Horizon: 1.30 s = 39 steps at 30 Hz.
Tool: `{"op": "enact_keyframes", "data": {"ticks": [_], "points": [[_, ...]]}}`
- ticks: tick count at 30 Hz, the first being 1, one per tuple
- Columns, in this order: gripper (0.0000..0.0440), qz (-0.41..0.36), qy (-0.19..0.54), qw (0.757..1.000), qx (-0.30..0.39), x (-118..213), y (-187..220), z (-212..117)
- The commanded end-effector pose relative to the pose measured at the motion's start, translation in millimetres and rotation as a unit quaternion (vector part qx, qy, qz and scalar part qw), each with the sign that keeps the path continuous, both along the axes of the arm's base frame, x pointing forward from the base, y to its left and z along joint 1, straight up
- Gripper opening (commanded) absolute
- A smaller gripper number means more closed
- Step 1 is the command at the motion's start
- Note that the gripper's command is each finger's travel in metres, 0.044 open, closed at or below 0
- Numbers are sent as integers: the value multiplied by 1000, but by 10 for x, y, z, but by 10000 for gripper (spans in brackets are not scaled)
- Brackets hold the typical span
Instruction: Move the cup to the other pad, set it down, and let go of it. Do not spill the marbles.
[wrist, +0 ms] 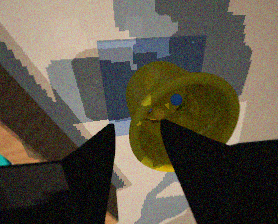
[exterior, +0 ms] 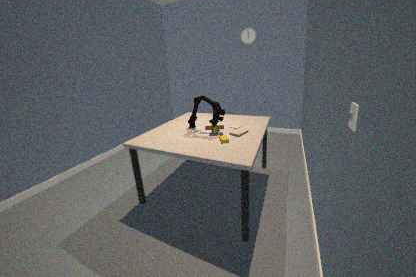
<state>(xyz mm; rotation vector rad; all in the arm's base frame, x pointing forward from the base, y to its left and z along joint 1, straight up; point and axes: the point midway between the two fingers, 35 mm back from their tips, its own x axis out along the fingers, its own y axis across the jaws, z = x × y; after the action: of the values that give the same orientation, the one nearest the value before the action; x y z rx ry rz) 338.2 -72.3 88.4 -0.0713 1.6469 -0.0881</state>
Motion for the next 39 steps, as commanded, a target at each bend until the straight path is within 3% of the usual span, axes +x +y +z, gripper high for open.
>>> {"op": "enact_keyframes", "data": {"ticks": [1, 4, 11, 39], "points": [[172, 21, 12, 1000, 7, -21, -16, -164], [154, 40, 18, 999, 13, -34, -15, -257], [0, 89, 31, 995, 18, -75, -26, -322], [0, 180, 4, 983, 37, -141, 371, 437]]}}
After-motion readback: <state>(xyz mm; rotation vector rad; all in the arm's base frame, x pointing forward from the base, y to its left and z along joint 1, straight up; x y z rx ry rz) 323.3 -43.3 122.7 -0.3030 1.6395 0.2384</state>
